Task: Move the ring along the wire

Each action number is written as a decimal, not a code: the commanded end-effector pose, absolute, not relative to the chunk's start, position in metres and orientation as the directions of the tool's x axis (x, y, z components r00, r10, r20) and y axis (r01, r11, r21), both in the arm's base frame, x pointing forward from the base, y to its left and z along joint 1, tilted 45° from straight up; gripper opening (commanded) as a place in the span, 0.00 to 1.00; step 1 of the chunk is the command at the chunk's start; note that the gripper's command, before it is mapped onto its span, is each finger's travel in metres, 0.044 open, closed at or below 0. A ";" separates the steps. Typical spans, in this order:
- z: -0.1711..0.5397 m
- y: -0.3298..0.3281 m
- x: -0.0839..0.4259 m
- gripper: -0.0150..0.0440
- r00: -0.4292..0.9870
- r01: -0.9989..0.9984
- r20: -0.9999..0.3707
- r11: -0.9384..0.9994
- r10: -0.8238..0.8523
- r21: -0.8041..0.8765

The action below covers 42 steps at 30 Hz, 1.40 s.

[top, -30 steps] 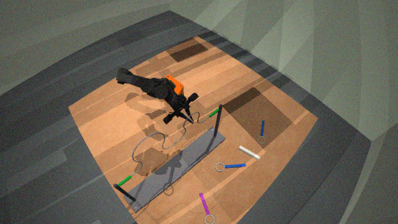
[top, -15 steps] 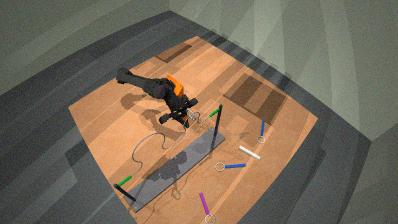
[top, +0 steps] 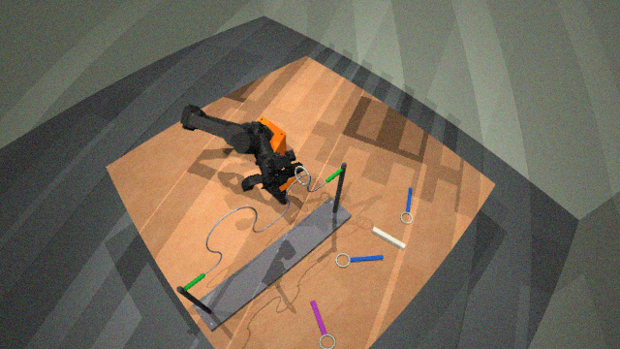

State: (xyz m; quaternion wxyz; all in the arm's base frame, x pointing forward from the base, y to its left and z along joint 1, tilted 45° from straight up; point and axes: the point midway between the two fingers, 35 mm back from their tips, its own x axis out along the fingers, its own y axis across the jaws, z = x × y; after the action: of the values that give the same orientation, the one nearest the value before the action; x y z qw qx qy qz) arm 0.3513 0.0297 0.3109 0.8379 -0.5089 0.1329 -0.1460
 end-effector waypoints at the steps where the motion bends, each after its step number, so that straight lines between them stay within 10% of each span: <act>1: 0.316 0.026 0.351 0.00 0.918 0.121 -0.030 0.351 -0.395 -0.929; 42: 0.381 0.030 0.346 0.00 0.877 0.218 0.414 -0.566 -0.243 -0.795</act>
State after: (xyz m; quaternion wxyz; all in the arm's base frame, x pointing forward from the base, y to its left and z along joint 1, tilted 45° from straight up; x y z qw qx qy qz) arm 0.3467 0.0276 0.3775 0.4962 -0.8331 0.0176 -0.2436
